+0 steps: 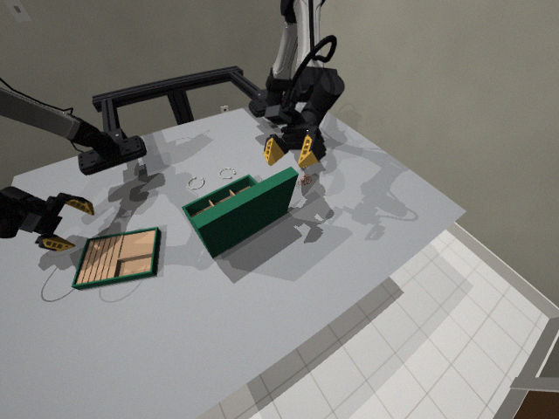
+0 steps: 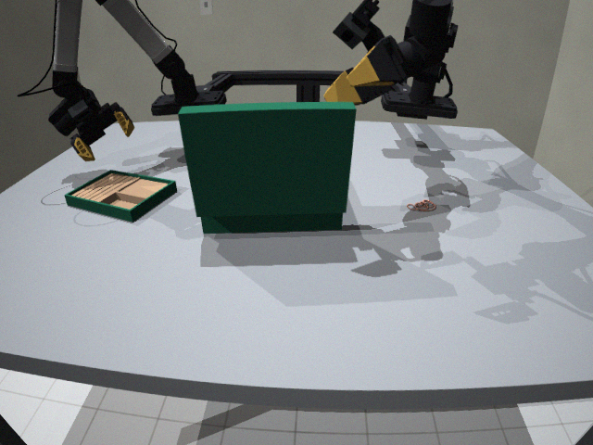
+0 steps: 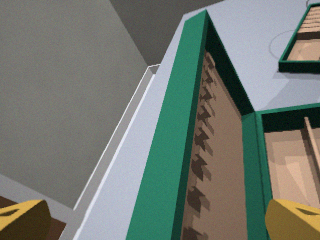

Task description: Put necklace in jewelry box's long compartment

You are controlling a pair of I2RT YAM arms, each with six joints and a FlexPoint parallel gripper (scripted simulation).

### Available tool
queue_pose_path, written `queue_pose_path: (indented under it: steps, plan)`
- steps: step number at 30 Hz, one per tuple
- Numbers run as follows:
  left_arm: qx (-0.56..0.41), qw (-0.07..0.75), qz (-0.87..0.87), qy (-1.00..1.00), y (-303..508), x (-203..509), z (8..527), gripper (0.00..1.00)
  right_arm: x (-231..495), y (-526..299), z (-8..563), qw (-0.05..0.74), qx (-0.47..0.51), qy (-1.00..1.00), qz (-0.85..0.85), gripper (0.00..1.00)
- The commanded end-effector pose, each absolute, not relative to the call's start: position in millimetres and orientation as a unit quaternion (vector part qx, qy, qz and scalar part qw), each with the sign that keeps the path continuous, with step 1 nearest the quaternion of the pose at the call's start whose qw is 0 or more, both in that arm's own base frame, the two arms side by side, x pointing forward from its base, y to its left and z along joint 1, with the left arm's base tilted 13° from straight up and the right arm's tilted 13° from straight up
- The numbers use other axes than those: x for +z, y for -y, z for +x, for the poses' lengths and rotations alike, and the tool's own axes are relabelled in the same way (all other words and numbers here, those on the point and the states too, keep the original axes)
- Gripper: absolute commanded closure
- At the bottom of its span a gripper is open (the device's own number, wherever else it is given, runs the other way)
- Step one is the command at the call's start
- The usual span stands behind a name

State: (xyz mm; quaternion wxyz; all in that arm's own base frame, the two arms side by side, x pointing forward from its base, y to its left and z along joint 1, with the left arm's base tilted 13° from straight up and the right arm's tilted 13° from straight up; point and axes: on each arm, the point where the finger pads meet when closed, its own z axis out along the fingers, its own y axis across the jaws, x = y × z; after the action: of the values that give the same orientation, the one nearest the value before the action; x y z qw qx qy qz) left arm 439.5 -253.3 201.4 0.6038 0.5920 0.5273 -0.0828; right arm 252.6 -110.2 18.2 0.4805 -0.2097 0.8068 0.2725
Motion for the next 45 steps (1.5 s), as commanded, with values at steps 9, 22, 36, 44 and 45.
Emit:
queue_pose_path:
  steps: [9, 22, 36, 44, 45]
  plan:
    - [-0.081, 0.611, 0.592, -0.519, 255.5, 209.7, 438.8, 0.00, 21.0, 112.4, 253.5, 0.483, 0.268, -0.806, -0.211, 0.00]
    - [-0.070, 0.586, 0.601, -0.540, 244.1, 196.1, 436.7, 0.00, 23.1, 114.9, 258.8, 0.476, 0.259, -0.812, -0.219, 0.00]
    - [-0.028, 0.376, 0.648, -0.661, 134.4, 110.4, 397.2, 0.00, 20.6, 70.6, 302.2, 0.377, 0.225, -0.840, -0.321, 0.00]
    - [-0.039, 0.257, 0.654, -0.710, 68.1, 83.4, 345.7, 0.00, 25.6, -21.2, 344.5, 0.310, 0.143, -0.832, -0.436, 0.00]
    - [-0.040, 0.250, 0.654, -0.713, 63.7, 82.3, 341.6, 0.00, 27.8, -35.5, 346.9, 0.308, 0.132, -0.829, -0.448, 0.00]
